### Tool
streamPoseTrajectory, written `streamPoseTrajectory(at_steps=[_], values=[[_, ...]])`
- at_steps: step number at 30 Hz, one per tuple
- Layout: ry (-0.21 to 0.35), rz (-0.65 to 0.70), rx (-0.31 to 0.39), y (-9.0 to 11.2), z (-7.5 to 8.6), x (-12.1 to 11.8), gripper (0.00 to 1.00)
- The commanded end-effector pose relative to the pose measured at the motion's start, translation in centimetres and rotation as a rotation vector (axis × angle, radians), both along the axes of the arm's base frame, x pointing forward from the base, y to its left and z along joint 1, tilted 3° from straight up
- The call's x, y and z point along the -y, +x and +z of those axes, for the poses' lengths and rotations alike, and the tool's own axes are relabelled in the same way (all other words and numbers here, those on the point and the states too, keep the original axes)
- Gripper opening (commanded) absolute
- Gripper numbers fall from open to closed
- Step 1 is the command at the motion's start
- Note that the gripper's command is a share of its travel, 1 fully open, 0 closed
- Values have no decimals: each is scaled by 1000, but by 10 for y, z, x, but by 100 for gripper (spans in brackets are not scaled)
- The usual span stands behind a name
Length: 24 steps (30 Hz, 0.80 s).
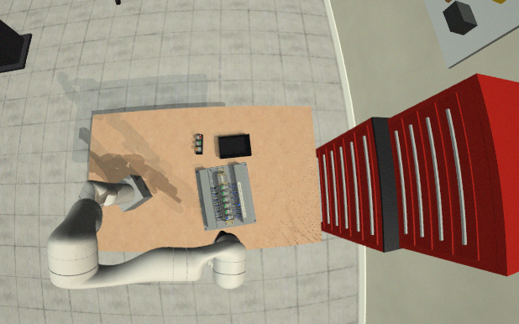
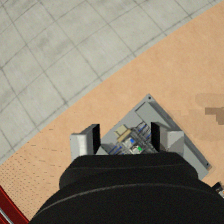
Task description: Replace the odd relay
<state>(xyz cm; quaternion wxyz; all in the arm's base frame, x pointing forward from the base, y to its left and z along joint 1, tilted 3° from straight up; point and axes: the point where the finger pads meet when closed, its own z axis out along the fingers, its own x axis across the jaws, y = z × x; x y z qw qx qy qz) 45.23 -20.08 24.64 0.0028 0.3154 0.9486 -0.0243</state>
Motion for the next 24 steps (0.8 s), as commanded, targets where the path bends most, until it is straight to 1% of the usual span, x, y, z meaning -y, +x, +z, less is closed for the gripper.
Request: streamPoseTrajectory(at_steps=[1,2,3,17,19,20,24], values=[[0,-1,12,3,12,-11,100],[0,-1,12,3,12,-11,100],[-1,1,5,1,9,-7,100],[0,-1,12,2,49,-44,100],[0,-1,12,2,49,-44,100],[-2,0,6,0,46,-39,100],[-1,0,8,0,58,-50,100]])
